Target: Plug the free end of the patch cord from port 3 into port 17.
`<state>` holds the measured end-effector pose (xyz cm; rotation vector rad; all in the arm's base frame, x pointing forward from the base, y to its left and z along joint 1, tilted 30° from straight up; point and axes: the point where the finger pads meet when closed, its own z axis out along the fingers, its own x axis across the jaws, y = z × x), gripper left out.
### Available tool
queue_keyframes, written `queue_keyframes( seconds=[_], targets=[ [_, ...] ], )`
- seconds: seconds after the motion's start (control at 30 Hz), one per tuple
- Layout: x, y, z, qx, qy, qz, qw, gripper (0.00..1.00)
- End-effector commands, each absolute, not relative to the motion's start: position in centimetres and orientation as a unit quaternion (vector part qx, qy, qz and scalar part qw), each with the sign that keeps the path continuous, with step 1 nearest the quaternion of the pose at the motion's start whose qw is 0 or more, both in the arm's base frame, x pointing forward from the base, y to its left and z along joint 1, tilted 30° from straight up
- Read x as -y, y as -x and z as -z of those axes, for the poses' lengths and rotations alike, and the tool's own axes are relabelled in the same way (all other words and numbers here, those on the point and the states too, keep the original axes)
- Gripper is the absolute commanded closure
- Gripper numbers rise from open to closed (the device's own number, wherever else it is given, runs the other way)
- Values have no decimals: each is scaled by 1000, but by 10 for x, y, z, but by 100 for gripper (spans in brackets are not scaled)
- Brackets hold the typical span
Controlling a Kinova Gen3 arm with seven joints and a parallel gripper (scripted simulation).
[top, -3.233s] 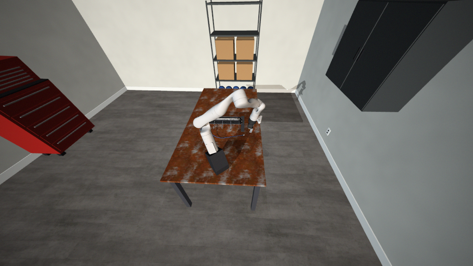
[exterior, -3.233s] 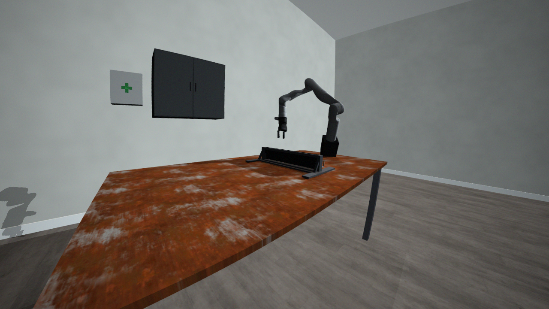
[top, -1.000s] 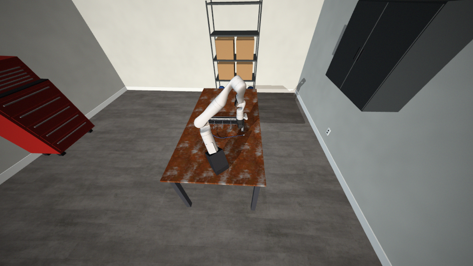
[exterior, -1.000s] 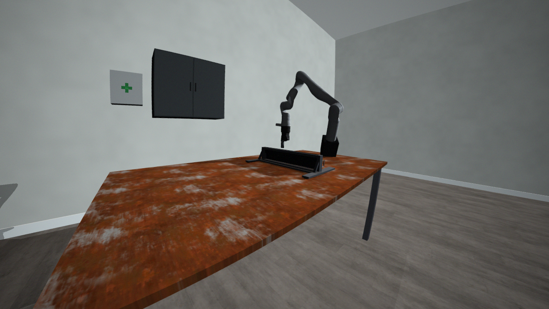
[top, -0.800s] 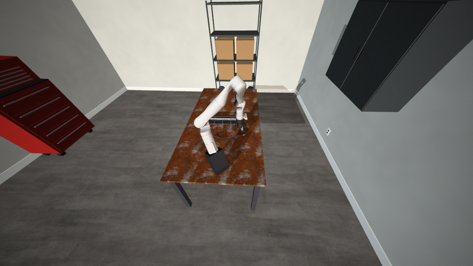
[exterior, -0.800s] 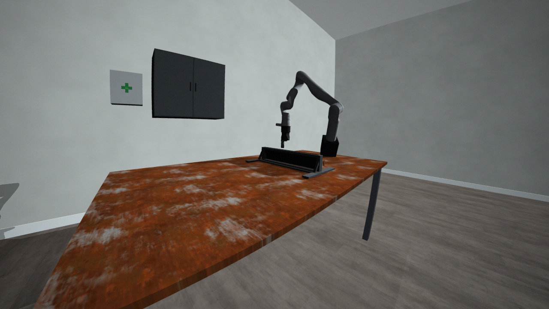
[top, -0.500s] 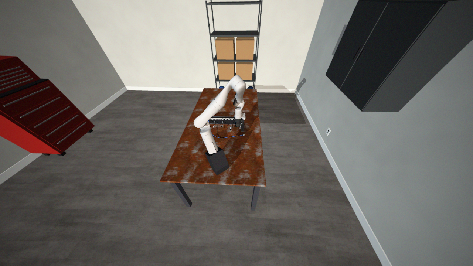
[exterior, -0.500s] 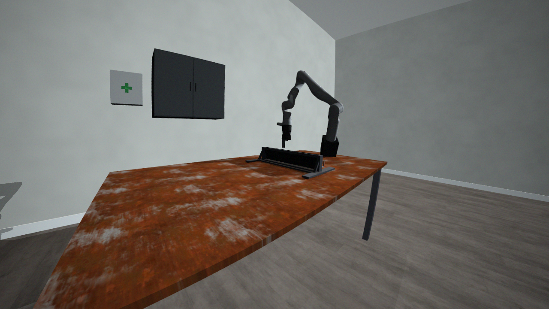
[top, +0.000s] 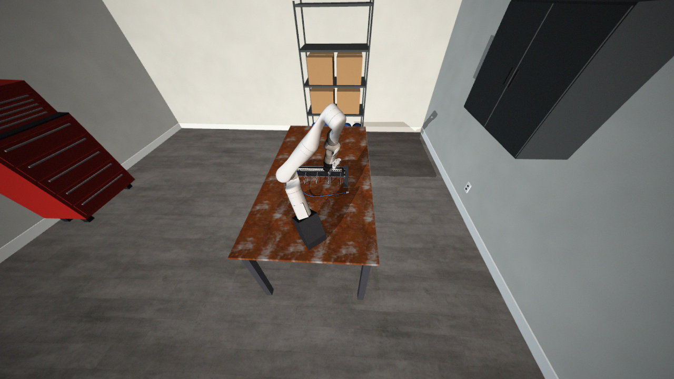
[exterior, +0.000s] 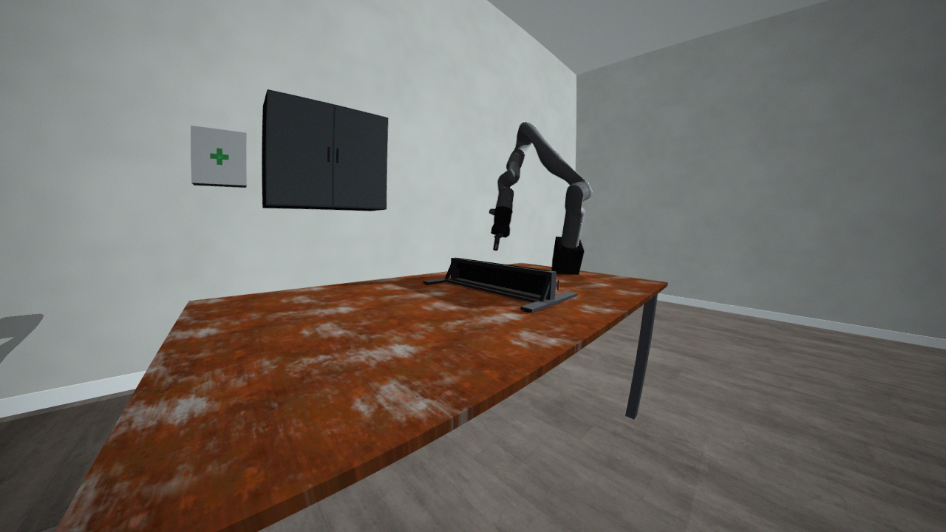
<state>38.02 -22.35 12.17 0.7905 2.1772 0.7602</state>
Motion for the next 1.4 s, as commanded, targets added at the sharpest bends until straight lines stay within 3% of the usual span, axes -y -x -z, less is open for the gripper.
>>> queue_keyframes(
  seconds=[0.0, 0.3, 0.63, 1.37],
  targets=[
    [217, -374, -140, -808, -354, -312, 352, 100],
    [191, -364, -196, -655, -540, -401, 343, 100],
    [180, -346, -213, -546, -642, -436, 316, 100],
    [175, -338, -215, -496, -682, -445, 299, 100]
  ],
)
